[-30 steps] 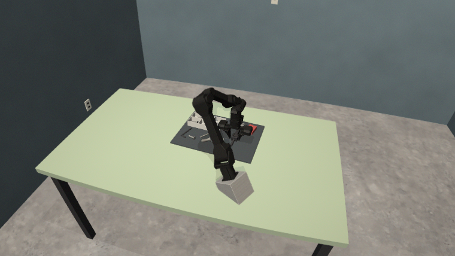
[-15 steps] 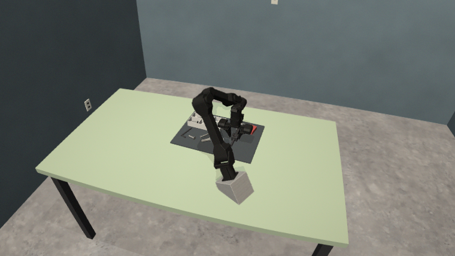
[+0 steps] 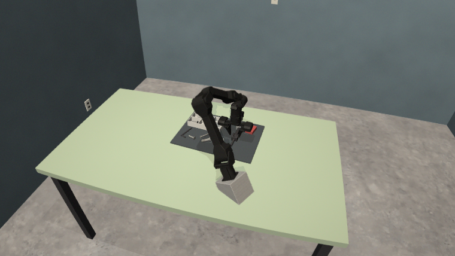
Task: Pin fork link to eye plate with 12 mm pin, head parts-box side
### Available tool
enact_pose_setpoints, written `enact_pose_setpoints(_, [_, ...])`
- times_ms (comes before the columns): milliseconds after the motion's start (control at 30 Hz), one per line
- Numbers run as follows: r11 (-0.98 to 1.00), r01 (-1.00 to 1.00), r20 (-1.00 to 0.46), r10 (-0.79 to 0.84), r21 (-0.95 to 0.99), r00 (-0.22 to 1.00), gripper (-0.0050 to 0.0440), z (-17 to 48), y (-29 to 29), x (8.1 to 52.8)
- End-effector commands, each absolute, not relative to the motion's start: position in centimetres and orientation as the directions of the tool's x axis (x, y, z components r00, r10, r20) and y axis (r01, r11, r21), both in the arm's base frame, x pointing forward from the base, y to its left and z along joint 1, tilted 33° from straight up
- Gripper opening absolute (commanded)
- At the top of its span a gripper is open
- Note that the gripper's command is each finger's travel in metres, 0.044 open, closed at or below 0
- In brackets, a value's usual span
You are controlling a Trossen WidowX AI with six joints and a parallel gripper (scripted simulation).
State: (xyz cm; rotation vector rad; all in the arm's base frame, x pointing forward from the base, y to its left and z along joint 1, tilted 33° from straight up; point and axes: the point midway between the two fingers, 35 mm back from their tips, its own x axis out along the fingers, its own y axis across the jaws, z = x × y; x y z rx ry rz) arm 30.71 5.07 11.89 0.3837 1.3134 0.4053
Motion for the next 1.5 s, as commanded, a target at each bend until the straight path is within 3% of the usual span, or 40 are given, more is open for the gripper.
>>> enact_pose_setpoints(0, [0.869, -0.094, -0.835, 0.492, 0.485, 0.246, 0.025, 13.7, 4.71, 31.02])
enact_pose_setpoints(1467, [0.87, -0.093, -0.836, 0.491, 0.484, 0.246, 0.025, 14.36, 4.33, 30.84])
